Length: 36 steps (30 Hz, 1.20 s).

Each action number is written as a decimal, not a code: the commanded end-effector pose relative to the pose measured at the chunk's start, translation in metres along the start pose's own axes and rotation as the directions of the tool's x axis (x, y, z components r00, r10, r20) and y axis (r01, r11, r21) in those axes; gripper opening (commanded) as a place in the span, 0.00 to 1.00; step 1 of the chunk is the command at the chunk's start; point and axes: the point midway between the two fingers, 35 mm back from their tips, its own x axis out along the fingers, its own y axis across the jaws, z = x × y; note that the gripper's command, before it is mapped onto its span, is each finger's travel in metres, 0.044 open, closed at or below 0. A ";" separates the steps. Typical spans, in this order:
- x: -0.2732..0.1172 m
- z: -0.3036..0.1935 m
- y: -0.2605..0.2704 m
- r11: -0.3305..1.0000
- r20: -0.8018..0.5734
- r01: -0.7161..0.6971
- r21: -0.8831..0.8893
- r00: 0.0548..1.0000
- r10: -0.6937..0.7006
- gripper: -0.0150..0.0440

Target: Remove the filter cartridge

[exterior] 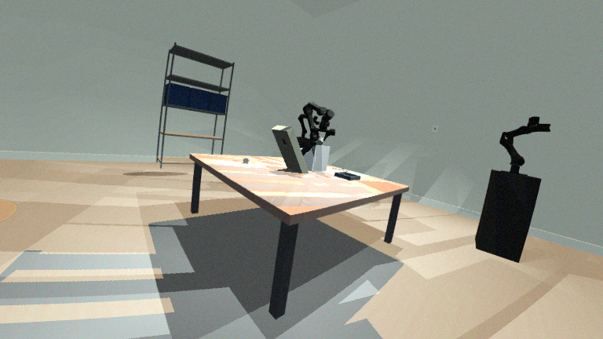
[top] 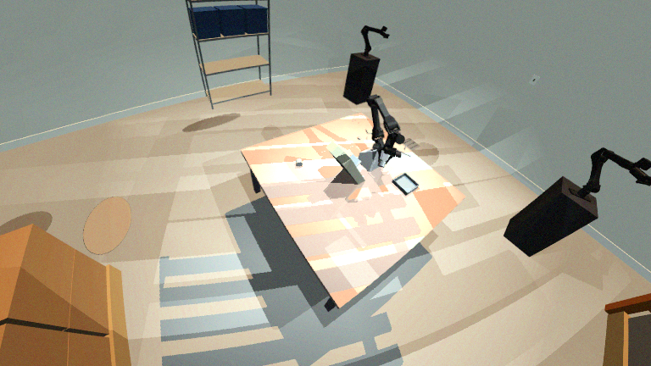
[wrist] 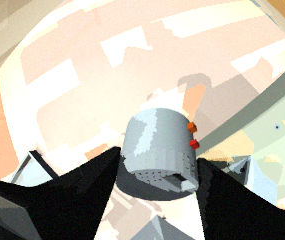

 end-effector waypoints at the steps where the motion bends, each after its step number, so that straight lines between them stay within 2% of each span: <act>1: -0.002 -0.001 0.042 0.975 0.005 -0.111 -0.193 0.993 0.114 0.25; 9: -0.006 -0.014 0.106 0.830 -0.020 -0.259 -0.494 0.958 0.287 0.25; 20: -0.005 -0.017 0.112 0.816 -0.025 -0.268 -0.512 0.954 0.297 0.25; 36: 0.028 -0.118 0.198 0.546 -0.137 -0.388 -0.742 0.886 0.443 0.25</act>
